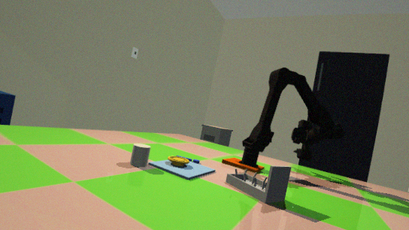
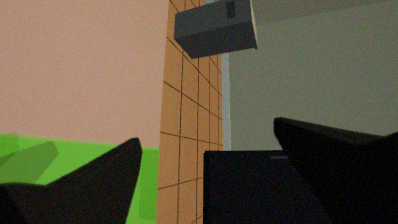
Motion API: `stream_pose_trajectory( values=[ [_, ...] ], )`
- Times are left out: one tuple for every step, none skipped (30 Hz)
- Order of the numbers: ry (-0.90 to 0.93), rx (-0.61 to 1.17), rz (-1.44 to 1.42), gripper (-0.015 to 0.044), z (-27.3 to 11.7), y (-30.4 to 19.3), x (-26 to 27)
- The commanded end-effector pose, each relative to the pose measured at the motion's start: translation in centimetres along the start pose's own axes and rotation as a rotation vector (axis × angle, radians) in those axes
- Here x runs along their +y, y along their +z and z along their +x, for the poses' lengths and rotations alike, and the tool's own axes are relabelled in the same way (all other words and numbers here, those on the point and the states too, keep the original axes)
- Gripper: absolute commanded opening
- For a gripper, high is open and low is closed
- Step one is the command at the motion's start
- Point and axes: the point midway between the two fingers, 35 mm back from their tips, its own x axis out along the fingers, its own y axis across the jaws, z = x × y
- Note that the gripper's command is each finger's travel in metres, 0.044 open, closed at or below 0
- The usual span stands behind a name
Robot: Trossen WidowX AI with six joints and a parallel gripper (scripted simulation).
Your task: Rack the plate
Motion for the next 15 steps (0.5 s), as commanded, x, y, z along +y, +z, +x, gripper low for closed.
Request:
stream_pose_trajectory(
  values=[
    [0.026, 0.063, 0.079, 0.0400, -1.6, -1.3, 0.9],
    [0.033, 0.081, 0.101, 0.0400, -2.1, -1.6, 1.1],
    [0.039, 0.098, 0.123, 0.0400, -2.6, -1.9, 1.4],
    [0.046, 0.101, 0.122, 0.0400, -2.5, -1.9, 1.5],
    [0.056, 0.104, 0.122, 0.0400, -2.5, -2.0, 1.6],
    [0.070, 0.109, 0.121, 0.0400, -2.5, -2.0, 1.9],
    [0.086, 0.115, 0.119, 0.0400, -2.4, -2.1, 2.1],
    [0.104, 0.122, 0.118, 0.0400, -2.4, -2.2, 2.4],
    [0.121, 0.129, 0.117, 0.0400, -2.3, -2.4, 2.7],
    [0.125, 0.144, 0.138, 0.0400, -2.8, -2.6, 2.9],
    [0.130, 0.160, 0.159, 0.0400, -3.2, -2.9, 3.1],
    [0.134, 0.176, 0.180, 0.0400, -3.7, -3.1, 3.4],
    [0.138, 0.192, 0.201, 0.0400, -4.2, -3.3, 3.6],
    [0.141, 0.208, 0.222, 0.0400, -4.6, -3.5, 3.9],
    [0.144, 0.223, 0.244, 0.0400, -5.1, -3.8, 4.1]
  ],
)
